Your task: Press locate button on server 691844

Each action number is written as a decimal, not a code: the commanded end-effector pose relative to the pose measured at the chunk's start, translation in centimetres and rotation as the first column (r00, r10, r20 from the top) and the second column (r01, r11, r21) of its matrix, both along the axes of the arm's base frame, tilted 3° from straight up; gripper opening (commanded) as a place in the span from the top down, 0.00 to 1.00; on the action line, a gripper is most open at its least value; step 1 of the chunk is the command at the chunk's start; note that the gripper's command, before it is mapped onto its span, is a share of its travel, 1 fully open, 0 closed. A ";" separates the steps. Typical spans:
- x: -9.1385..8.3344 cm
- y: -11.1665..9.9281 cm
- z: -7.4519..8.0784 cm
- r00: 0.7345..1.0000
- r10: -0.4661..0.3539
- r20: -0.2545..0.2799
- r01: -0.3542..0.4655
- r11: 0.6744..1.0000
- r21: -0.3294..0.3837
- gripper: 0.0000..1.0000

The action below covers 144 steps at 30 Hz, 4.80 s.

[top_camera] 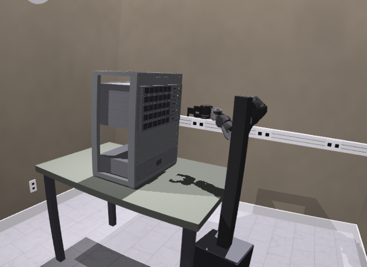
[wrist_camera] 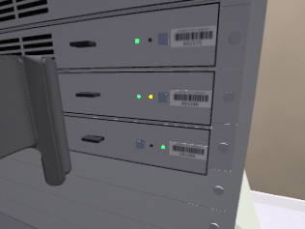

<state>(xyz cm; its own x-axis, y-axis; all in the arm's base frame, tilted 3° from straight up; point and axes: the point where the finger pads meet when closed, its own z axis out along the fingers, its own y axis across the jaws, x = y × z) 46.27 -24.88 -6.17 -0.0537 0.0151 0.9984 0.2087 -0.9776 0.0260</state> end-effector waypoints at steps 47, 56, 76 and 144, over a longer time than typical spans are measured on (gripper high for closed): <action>4.7 1.0 0.3 1.000 0.000 0.001 0.000 1.000 -0.002 0.40; 4.7 1.0 0.3 1.000 0.000 0.001 0.000 1.000 -0.002 0.40; 4.7 1.0 0.3 1.000 0.000 0.001 0.000 1.000 -0.002 0.40; -0.4 0.1 4.4 1.000 0.000 0.001 0.000 1.000 -0.002 0.40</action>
